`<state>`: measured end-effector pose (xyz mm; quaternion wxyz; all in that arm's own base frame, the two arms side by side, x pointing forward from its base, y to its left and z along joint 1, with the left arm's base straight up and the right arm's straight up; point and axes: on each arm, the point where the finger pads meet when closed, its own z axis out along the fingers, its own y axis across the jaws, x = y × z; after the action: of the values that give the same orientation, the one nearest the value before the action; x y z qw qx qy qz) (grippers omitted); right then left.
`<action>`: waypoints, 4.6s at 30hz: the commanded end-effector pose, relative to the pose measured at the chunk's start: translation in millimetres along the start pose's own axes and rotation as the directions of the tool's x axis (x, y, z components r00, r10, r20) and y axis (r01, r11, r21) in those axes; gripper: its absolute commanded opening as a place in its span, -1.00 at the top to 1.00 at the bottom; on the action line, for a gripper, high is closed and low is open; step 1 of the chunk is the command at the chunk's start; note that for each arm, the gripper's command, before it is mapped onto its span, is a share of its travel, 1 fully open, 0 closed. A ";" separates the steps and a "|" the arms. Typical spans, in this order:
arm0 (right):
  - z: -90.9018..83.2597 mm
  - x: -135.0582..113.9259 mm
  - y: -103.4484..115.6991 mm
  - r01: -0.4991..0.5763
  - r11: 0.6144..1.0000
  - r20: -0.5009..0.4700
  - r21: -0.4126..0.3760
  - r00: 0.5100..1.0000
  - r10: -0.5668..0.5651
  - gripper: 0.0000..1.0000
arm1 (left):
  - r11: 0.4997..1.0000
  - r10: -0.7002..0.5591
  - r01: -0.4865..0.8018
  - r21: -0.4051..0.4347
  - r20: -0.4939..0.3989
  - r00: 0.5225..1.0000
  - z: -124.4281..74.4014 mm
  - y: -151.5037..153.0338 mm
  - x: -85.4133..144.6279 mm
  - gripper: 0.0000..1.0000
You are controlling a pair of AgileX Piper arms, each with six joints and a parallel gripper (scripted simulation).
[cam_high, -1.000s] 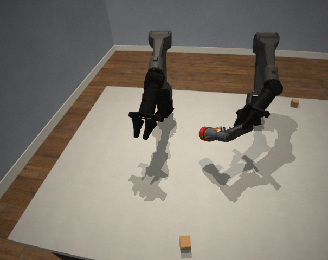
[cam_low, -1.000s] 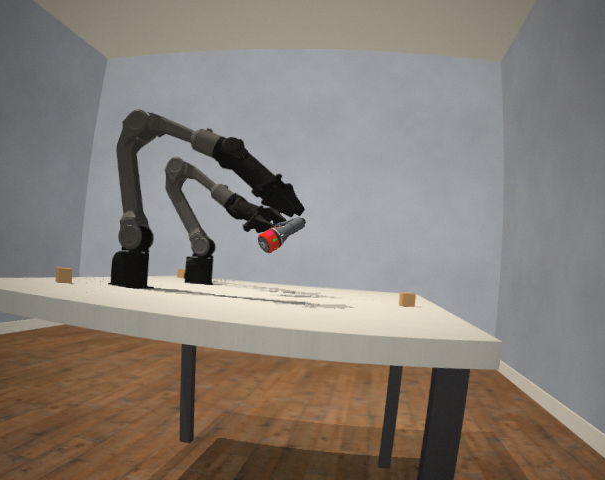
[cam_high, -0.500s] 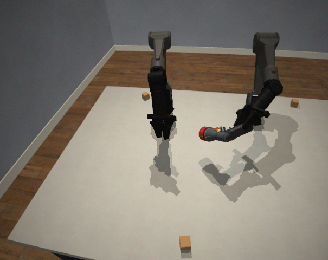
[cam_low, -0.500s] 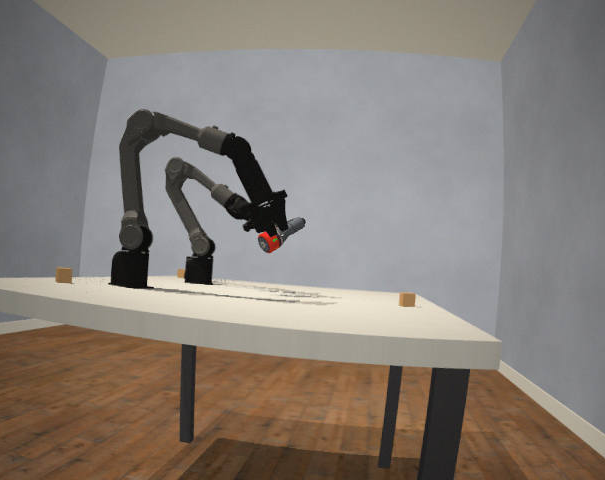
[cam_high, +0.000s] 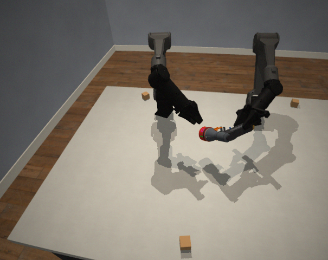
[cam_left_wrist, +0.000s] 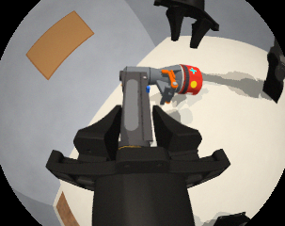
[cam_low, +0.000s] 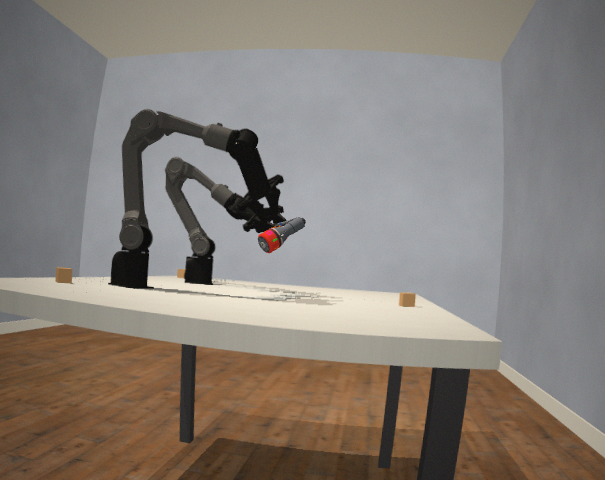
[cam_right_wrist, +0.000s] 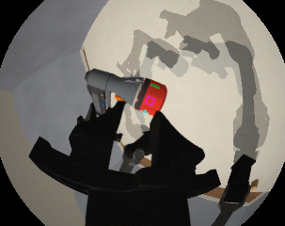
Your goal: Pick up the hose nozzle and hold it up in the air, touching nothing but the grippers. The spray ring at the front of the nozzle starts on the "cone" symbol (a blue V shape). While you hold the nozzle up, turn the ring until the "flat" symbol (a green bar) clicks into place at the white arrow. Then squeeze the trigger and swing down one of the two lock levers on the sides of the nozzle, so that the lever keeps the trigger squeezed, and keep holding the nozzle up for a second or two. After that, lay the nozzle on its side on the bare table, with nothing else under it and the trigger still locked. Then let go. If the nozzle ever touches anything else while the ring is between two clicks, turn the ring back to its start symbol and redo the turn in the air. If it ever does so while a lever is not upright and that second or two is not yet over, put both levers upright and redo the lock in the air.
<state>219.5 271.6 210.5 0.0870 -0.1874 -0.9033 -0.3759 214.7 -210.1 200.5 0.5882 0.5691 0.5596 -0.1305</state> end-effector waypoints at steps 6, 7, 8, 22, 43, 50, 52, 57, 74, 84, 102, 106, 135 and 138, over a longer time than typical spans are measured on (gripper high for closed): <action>3.8 30.1 23.6 -0.049 0.994 -0.148 -0.098 0.988 0.034 0.00 | 1.000 -0.001 0.001 -0.006 0.010 1.000 -0.2 2.2 -3.2 0.04; 3.7 30.3 23.8 -0.049 0.994 -0.150 -0.099 0.988 0.034 0.00 | 1.000 -0.001 0.001 -0.006 0.010 1.000 -0.2 2.2 -3.2 0.04; 5.9 30.7 23.4 -0.050 0.994 -0.150 -0.098 0.988 0.035 0.00 | 1.000 -0.001 0.001 -0.006 0.010 1.000 -0.2 2.2 -3.2 0.04; 24.4 32.0 25.3 -0.052 0.994 -0.144 -0.099 0.989 0.037 0.00 | 1.000 -0.001 0.001 -0.006 0.010 1.000 -0.2 2.2 -3.2 0.04; 54.0 34.8 28.9 -0.051 0.994 -0.137 -0.101 0.990 0.037 0.00 | 1.000 -0.001 0.001 -0.006 0.010 1.000 -0.2 2.2 -3.2 0.04; 59.0 35.5 29.8 -0.049 0.994 -0.134 -0.102 0.990 0.035 0.00 | 1.000 -0.001 0.001 -0.006 0.010 1.000 -0.2 2.2 -3.2 0.04; 59.0 35.5 29.8 -0.049 0.994 -0.134 -0.102 0.990 0.035 0.00 | 1.000 -0.001 0.001 -0.006 0.010 1.000 -0.2 2.2 -3.2 0.04; 60.0 35.5 33.7 -0.048 0.994 -0.135 -0.102 0.990 0.034 0.00 | 1.000 -0.001 0.001 -0.006 0.010 1.000 -0.2 2.2 -3.2 0.04; 63.3 35.9 43.8 -0.046 0.994 -0.138 -0.098 0.990 0.032 0.00 | 1.000 0.000 0.000 -0.005 0.010 1.000 -0.1 2.1 -3.3 0.04; 63.5 38.3 50.3 -0.045 0.994 -0.140 -0.104 0.990 0.030 0.00 | 1.000 0.000 0.000 -0.005 0.010 1.000 -0.1 2.1 -3.3 0.04; 71.1 42.8 53.8 -0.049 0.994 -0.147 -0.099 0.989 0.035 0.00 | 1.000 0.000 0.000 -0.005 0.010 1.000 -0.1 2.1 -3.3 0.04; 73.4 46.0 54.0 -0.050 0.994 -0.150 -0.098 0.988 0.035 0.00 | 1.000 0.000 0.000 -0.005 0.010 1.000 -0.1 2.0 -3.3 0.04; 74.2 48.0 55.1 -0.048 0.994 -0.151 -0.102 0.988 0.032 0.00 | 1.000 0.000 0.000 -0.005 0.010 1.000 -0.1 2.0 -3.4 0.04; 74.1 48.0 55.1 -0.048 0.994 -0.151 -0.103 0.988 0.032 0.00 | 1.000 0.000 0.000 -0.005 0.010 1.000 -0.1 2.0 -3.4 0.04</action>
<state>198.1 372.3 209.6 0.1493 -0.1821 -0.8687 -0.4357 215.7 -209.2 199.7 0.5872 0.5688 0.5615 -0.1279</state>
